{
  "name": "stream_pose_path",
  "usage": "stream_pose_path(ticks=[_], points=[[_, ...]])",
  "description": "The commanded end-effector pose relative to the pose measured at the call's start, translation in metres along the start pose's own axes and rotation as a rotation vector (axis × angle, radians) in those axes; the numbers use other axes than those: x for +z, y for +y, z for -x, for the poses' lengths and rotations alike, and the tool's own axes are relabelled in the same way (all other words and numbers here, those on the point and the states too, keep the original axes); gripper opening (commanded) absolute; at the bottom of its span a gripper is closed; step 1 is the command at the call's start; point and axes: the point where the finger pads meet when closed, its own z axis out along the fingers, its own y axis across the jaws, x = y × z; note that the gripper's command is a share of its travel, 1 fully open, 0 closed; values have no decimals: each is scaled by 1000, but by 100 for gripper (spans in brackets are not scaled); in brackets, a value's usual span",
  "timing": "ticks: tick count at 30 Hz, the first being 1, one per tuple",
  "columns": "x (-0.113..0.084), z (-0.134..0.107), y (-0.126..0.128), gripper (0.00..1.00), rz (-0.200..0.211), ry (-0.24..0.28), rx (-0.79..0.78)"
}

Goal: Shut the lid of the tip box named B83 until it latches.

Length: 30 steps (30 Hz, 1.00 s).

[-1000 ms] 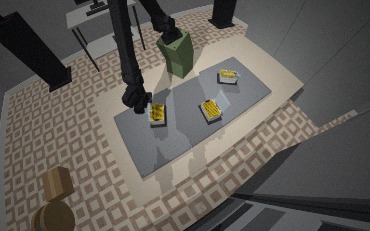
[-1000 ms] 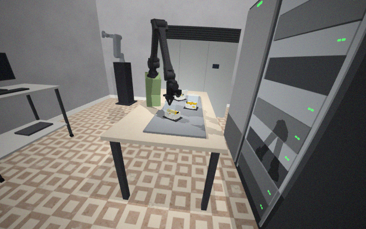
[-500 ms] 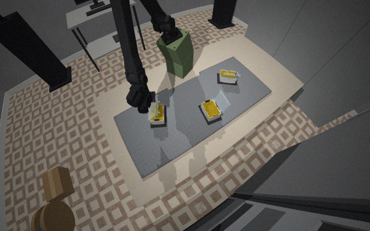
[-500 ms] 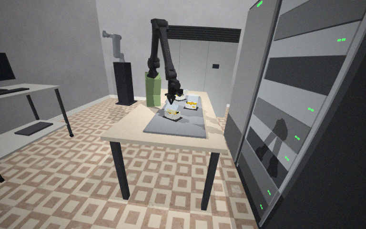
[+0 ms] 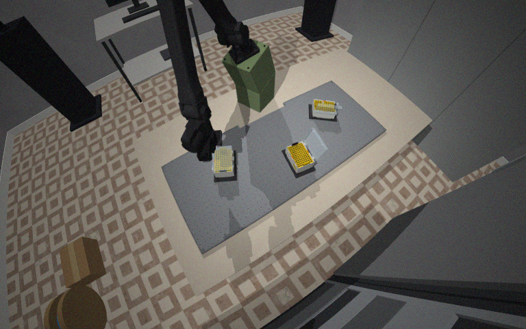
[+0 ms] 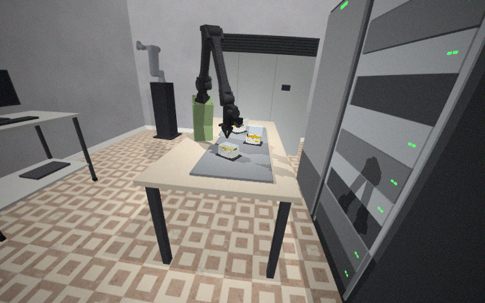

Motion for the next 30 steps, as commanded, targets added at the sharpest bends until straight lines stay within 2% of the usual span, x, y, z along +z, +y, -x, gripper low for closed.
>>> stream_pose_path(ticks=[1, 7, 9, 16, 18, 19, 21, 30], points=[[-3, 5, -3, 0, -8, -14, 7], [-3, 5, -3, 0, -8, -14, 7], [-11, -1, -3, 0, -7, -7, 20], [-26, 1, 2, 0, -3, -10, 7], [-26, 1, 2, 0, -3, -10, 7], [-21, -5, 0, 0, 0, 9, 12], [-31, 0, -1, 0, -6, -8, 14], [-49, 0, 0, 0, -5, -9, 12]])
